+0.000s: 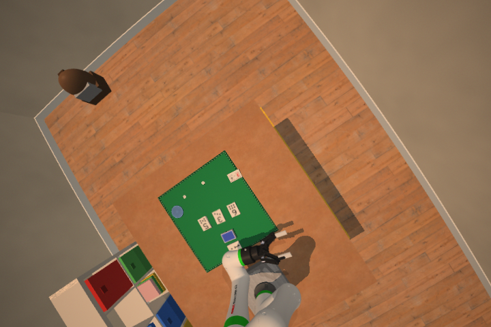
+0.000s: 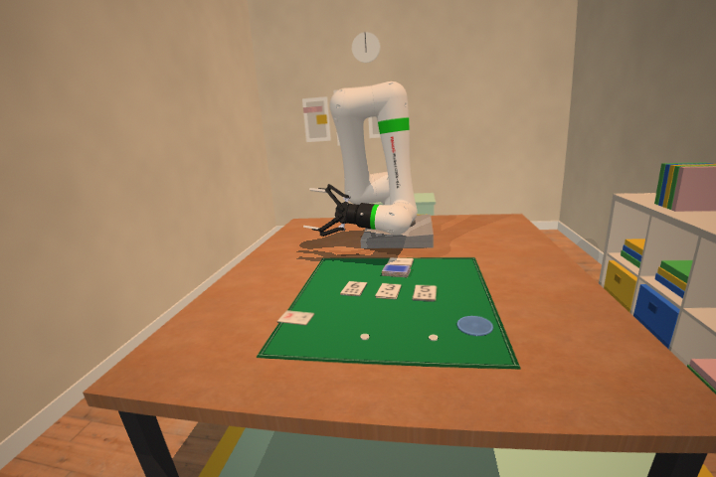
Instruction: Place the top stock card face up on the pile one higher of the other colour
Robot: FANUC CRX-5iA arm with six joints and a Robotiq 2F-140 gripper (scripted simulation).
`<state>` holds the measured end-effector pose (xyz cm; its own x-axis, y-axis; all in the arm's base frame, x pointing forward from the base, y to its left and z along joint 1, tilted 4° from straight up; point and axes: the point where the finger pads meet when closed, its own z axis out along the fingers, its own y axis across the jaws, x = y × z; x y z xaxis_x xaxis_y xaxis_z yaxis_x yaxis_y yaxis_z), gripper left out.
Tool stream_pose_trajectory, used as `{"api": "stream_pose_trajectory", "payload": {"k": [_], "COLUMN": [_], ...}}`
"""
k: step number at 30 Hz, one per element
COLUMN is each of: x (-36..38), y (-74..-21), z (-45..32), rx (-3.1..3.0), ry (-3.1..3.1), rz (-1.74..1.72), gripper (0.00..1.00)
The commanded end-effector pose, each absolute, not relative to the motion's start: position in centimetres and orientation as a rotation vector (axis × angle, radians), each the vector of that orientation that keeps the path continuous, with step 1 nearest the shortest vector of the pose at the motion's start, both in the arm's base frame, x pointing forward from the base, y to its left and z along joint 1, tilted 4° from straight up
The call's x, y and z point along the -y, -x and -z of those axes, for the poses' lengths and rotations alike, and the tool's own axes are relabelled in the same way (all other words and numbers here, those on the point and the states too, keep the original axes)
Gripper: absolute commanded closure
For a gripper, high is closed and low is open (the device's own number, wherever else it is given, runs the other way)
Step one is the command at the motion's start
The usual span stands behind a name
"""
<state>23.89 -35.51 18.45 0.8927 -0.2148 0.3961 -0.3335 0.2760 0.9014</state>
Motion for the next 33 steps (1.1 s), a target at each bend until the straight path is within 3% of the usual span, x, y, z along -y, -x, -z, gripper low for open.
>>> {"api": "stream_pose_trajectory", "payload": {"k": [1,20,33], "x": [35.5,35.3,26.2], "y": [-23.9,-24.1,-30.1], "z": [-18.5,-18.3,-14.6], "rx": [0.496,0.515,1.118], "ry": [-1.304,-1.315,-1.584], "rz": [-0.084,-0.085,-0.094], "gripper": [0.0,0.0,0.0]}}
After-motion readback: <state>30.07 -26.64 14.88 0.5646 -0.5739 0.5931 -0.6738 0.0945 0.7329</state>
